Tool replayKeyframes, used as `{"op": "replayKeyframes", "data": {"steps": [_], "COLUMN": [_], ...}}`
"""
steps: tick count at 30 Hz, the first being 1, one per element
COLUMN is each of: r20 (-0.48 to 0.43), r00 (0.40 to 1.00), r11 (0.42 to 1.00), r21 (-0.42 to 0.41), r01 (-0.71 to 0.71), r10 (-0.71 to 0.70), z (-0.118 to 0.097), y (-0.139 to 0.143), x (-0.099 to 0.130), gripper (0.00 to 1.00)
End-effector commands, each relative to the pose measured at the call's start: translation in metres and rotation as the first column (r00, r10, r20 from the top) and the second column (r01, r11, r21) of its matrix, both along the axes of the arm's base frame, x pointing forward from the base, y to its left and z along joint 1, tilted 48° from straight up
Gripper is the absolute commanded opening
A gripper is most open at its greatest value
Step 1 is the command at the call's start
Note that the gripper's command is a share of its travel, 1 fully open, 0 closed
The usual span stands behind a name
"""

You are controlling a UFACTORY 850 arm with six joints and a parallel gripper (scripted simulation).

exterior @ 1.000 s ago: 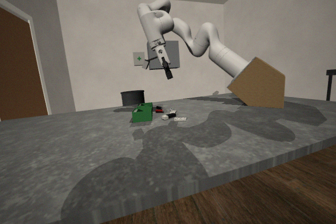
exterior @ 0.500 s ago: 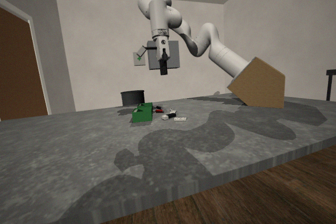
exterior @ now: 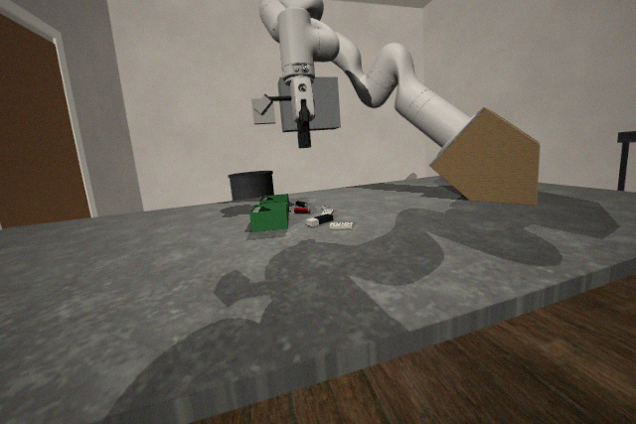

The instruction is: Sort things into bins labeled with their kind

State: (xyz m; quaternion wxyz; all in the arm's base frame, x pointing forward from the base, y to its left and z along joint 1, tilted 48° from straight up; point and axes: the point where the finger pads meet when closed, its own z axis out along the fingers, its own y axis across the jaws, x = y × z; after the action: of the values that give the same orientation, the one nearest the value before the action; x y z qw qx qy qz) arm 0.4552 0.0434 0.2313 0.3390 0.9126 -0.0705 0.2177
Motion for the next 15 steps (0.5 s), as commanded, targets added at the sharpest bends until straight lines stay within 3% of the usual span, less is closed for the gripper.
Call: {"op": "replayKeyframes", "data": {"steps": [1, 10, 15], "r20": [0.008, 0.008, 0.008], "r00": [1.000, 1.000, 1.000], "r11": [1.000, 1.000, 1.000], "r21": [0.004, 0.004, 0.004], "r01": [0.005, 0.005, 0.005], "r10": [-0.005, -0.005, -0.005], "z": [0.006, 0.018, 0.023], "y": [-0.027, -0.090, -0.111], "x": [0.018, 0.056, 0.069], "gripper": [0.07, 0.07, 0.07]}}
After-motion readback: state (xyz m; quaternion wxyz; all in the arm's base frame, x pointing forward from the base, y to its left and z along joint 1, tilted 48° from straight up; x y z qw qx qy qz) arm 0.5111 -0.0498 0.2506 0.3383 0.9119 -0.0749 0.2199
